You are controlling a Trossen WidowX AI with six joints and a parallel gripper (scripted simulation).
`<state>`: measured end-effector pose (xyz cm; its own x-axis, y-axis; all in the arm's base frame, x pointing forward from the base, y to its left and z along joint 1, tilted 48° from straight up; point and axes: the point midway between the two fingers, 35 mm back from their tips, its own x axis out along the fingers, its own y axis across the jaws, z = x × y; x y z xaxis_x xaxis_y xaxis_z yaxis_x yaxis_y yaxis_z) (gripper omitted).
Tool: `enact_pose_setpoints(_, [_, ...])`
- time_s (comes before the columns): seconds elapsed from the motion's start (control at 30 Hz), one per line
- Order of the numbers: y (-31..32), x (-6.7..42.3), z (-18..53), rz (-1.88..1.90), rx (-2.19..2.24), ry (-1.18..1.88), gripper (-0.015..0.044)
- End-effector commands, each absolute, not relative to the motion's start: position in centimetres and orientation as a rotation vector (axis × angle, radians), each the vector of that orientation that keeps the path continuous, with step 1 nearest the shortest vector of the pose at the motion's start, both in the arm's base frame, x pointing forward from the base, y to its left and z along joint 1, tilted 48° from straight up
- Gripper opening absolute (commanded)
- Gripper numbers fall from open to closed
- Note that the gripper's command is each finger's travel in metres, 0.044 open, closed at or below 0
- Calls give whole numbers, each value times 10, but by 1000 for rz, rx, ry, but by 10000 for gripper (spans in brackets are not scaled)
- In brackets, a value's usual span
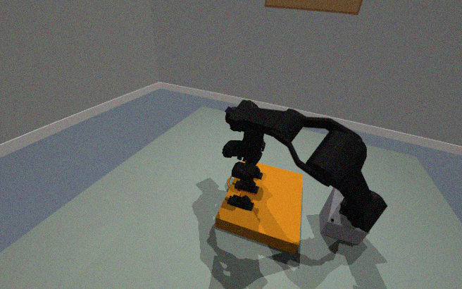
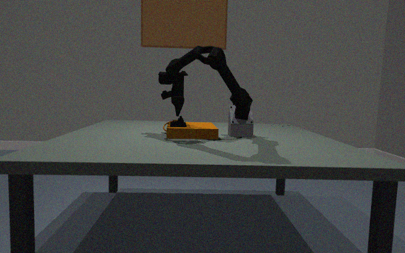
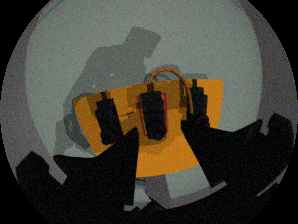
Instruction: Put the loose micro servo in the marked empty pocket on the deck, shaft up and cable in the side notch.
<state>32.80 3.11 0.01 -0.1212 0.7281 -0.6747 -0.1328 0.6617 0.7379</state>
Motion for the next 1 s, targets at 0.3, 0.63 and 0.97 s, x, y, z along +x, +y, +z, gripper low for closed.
enact_pose_setpoints(0.3, [-31,238,39,792,510,1532,440])
enact_pose_setpoints(0.63, [-55,244,61,786,515,1531,440])
enact_pose_setpoints(0.97, [-65,245,72,784,518,1530,440])
